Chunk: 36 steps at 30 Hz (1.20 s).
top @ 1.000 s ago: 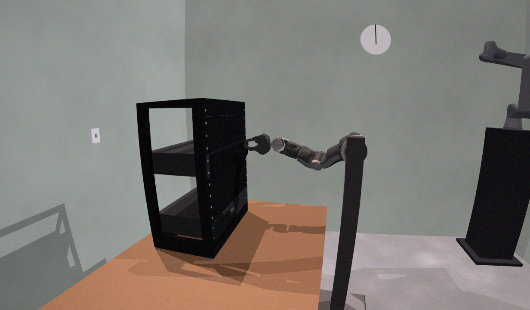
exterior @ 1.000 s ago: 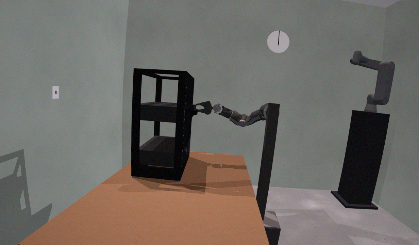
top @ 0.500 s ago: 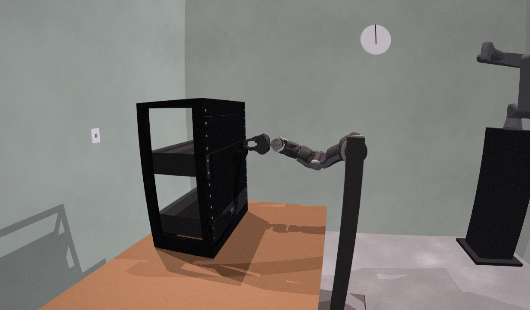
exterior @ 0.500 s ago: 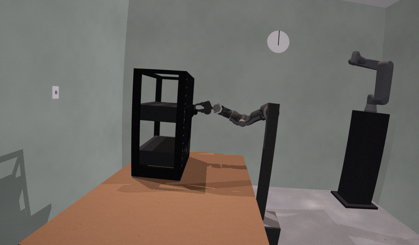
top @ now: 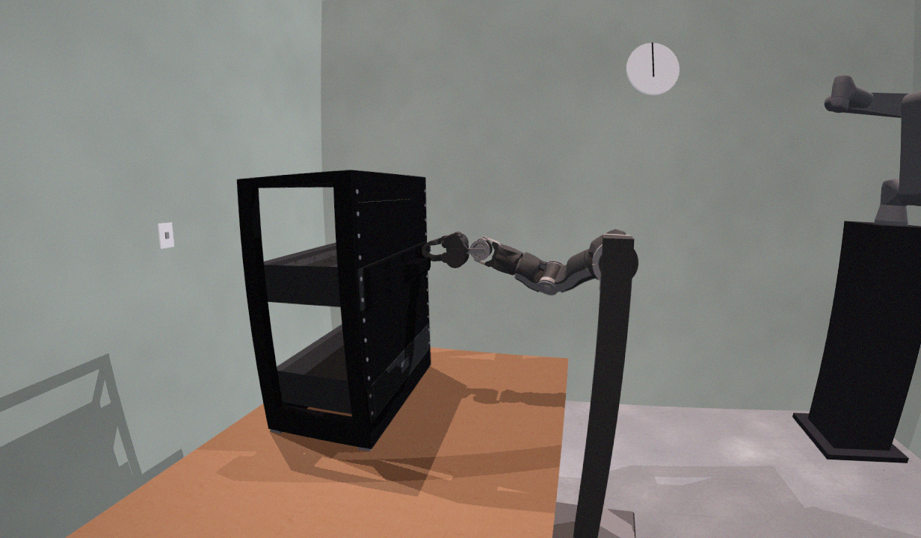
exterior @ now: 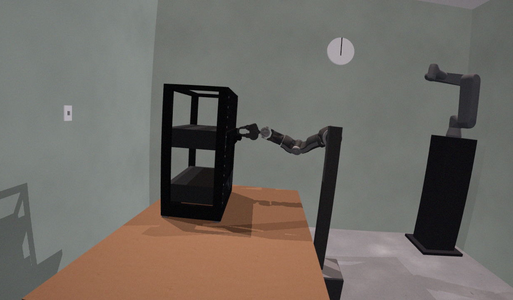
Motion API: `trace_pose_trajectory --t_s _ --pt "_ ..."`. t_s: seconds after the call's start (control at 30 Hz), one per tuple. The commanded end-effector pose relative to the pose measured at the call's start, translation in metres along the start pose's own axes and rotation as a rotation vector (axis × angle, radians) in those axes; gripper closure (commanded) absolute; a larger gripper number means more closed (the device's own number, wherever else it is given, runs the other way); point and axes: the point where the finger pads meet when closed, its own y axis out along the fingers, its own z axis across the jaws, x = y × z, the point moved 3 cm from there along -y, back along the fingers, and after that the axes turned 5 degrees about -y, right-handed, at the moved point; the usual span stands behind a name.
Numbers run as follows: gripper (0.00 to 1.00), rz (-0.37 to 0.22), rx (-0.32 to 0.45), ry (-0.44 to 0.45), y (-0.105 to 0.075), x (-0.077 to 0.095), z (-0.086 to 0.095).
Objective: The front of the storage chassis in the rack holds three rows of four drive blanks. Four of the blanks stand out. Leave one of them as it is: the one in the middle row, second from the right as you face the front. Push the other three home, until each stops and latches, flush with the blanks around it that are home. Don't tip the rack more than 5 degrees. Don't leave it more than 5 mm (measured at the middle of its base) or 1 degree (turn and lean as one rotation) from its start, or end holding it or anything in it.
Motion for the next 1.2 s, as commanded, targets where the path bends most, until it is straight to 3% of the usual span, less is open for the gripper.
trace_pose_trajectory --t_s 0.0,0.47,0.97,1.17 --pt "1.0 0.001 0.016 -0.001 0.002 -0.003 0.005" --pt "1.0 0.0 0.023 -0.004 -0.009 -0.003 0.008" --pt "1.0 -0.002 0.03 -0.006 -0.096 -0.003 0.01" --pt "1.0 -0.002 0.03 -0.006 -0.106 -0.003 0.01"
